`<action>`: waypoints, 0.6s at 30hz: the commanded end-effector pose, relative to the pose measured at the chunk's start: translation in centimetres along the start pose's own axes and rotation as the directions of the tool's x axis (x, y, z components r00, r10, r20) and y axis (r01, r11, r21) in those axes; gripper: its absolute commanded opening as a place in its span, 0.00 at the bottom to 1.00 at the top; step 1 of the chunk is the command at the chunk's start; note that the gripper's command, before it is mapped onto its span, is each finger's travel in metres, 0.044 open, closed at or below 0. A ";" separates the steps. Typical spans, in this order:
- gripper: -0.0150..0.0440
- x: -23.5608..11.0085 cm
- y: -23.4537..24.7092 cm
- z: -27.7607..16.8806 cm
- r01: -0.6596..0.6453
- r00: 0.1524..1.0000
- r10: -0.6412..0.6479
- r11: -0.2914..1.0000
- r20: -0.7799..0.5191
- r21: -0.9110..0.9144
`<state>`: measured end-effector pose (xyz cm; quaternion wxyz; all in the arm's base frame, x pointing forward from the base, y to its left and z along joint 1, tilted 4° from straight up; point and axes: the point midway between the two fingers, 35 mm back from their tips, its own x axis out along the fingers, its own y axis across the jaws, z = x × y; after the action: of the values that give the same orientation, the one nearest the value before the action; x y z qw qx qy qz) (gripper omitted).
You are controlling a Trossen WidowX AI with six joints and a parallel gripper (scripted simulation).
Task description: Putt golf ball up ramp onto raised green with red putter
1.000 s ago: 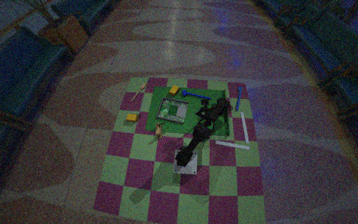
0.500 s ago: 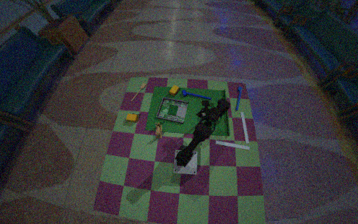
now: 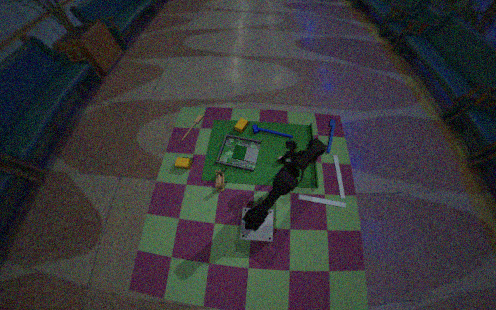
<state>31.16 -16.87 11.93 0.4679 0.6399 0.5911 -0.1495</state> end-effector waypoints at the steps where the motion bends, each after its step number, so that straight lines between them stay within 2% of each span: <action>1: 0.25 -0.4 0.0 0.1 0.002 1.000 -0.002 1.000 0.004 -0.015; 6: 0.25 0.5 0.3 -0.3 0.002 1.000 -0.002 1.000 0.003 0.002; 18: 0.25 10.6 5.0 -10.0 -0.005 1.000 0.005 1.000 -0.005 -0.013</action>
<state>34.69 -4.21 11.25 0.4730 0.6329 0.5948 -0.1482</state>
